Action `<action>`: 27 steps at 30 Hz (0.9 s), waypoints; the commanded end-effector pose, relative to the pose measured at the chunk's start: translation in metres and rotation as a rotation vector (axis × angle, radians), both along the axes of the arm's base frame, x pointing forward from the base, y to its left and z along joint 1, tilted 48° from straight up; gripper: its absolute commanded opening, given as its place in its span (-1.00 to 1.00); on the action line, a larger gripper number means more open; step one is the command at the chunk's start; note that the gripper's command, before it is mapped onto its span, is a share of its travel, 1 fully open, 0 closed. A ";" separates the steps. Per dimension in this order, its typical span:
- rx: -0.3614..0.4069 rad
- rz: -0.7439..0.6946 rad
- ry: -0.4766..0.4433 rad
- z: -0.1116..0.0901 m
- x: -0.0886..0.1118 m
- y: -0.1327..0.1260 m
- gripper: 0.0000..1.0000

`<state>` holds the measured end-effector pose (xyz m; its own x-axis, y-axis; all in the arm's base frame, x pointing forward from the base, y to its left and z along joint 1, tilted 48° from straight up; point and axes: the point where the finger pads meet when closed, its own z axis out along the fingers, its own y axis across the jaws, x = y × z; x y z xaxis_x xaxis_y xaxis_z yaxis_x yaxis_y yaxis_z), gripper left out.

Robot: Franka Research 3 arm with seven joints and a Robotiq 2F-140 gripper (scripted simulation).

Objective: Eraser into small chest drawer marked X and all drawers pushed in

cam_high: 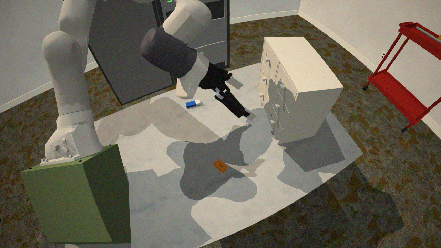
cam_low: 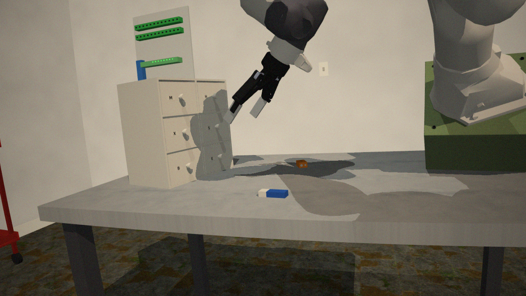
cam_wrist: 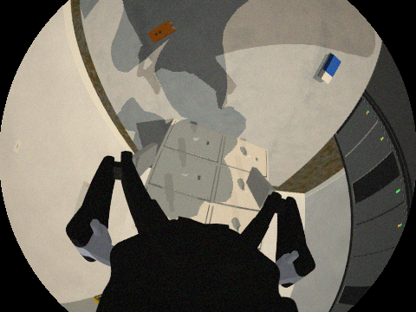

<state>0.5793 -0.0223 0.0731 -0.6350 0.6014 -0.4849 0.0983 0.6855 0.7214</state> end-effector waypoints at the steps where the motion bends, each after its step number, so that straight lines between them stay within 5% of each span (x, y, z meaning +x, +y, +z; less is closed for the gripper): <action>1: 0.055 0.039 0.096 0.003 -0.012 -0.005 1.00; 27: 0.127 0.490 0.504 0.051 -0.092 -0.042 1.00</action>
